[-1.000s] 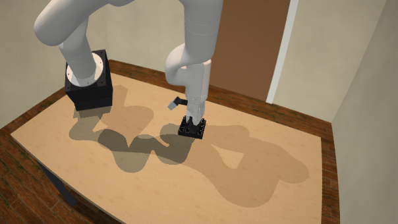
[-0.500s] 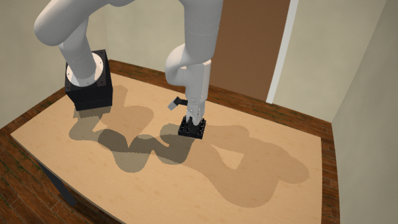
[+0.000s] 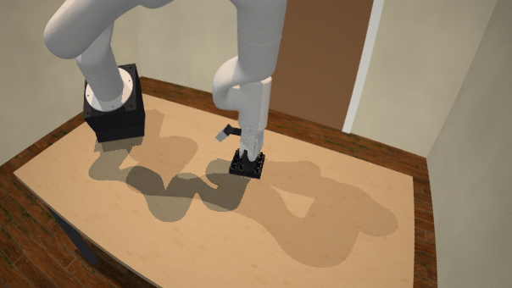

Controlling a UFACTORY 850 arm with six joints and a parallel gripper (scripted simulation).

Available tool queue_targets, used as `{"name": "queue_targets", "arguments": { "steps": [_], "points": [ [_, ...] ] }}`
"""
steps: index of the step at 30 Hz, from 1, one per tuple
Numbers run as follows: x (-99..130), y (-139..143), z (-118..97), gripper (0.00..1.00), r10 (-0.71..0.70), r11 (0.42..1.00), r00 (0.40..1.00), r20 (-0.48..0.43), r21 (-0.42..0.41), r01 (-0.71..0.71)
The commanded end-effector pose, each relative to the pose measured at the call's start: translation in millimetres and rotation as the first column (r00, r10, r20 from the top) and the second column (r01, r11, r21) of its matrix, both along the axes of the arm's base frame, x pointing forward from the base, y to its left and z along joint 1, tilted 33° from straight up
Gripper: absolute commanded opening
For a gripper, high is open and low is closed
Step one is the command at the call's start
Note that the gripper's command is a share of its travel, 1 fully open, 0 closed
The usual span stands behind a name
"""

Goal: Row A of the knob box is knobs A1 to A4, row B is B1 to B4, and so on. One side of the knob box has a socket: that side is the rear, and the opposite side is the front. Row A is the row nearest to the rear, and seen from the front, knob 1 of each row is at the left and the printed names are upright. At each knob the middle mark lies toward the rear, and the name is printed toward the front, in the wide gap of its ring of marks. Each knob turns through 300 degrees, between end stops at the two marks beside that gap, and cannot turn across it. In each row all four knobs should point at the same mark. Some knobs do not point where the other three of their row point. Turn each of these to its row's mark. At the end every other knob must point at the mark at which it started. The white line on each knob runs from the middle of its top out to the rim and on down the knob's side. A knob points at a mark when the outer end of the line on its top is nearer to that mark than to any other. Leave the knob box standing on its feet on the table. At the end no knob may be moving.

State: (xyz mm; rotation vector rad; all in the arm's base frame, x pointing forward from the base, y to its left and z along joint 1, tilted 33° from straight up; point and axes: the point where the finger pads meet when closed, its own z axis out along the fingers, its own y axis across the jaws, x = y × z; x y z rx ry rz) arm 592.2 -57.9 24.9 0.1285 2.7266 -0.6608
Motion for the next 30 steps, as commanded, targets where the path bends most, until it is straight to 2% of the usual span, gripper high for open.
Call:
{"name": "queue_targets", "arguments": {
  "steps": [1, 7, 8, 30],
  "points": [
    [0.5, 0.3, 0.6, 0.19, 0.0, 1.0, 1.0, 0.001, 0.0, 0.0],
    [0.5, 0.3, 0.6, 0.19, 0.0, 1.0, 1.0, 0.001, 0.0, 0.0],
    [0.5, 0.3, 0.6, 0.08, 0.0, 1.0, 1.0, 0.001, 0.0, 0.0],
    [0.5, 0.3, 0.6, 0.08, 0.0, 1.0, 1.0, 0.001, 0.0, 0.0]
  ]
}}
